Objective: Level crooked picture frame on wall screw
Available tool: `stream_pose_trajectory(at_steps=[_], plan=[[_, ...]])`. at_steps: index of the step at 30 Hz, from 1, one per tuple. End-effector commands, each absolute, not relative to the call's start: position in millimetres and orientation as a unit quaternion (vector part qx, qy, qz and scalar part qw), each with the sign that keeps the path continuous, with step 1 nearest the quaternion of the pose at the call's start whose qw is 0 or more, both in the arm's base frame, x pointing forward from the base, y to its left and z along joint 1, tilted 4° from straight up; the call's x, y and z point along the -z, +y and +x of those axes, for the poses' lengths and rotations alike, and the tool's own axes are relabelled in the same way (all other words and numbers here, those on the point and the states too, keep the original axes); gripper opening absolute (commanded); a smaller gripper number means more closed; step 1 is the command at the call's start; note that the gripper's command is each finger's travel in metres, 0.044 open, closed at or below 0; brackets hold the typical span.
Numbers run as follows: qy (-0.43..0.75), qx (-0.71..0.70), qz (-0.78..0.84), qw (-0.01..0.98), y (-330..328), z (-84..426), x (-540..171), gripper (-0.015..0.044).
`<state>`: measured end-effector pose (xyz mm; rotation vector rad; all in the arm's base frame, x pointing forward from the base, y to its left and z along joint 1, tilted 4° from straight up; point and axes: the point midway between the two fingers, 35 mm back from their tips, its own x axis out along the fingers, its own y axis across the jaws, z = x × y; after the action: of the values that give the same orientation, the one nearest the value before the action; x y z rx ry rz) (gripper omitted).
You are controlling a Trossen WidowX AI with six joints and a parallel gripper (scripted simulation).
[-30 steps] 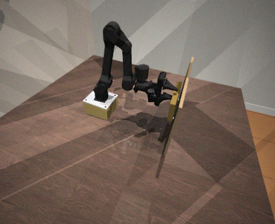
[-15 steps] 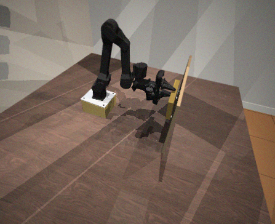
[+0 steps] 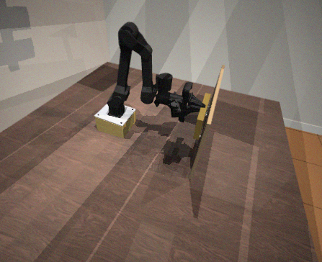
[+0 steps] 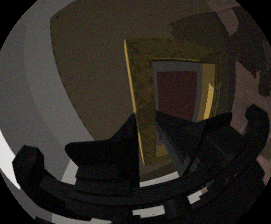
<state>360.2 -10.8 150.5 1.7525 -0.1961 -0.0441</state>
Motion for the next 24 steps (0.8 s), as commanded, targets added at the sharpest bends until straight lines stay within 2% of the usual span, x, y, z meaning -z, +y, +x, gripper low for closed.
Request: stream_pose_trajectory(at_steps=[1, 24], plan=[[-0.085, 0.017, 0.768, 0.634, -10.4, 360.4, -151.0, 0.0000], [-0.085, 0.017, 0.768, 0.634, -12.1, 359.6, -157.1, 0.0000]])
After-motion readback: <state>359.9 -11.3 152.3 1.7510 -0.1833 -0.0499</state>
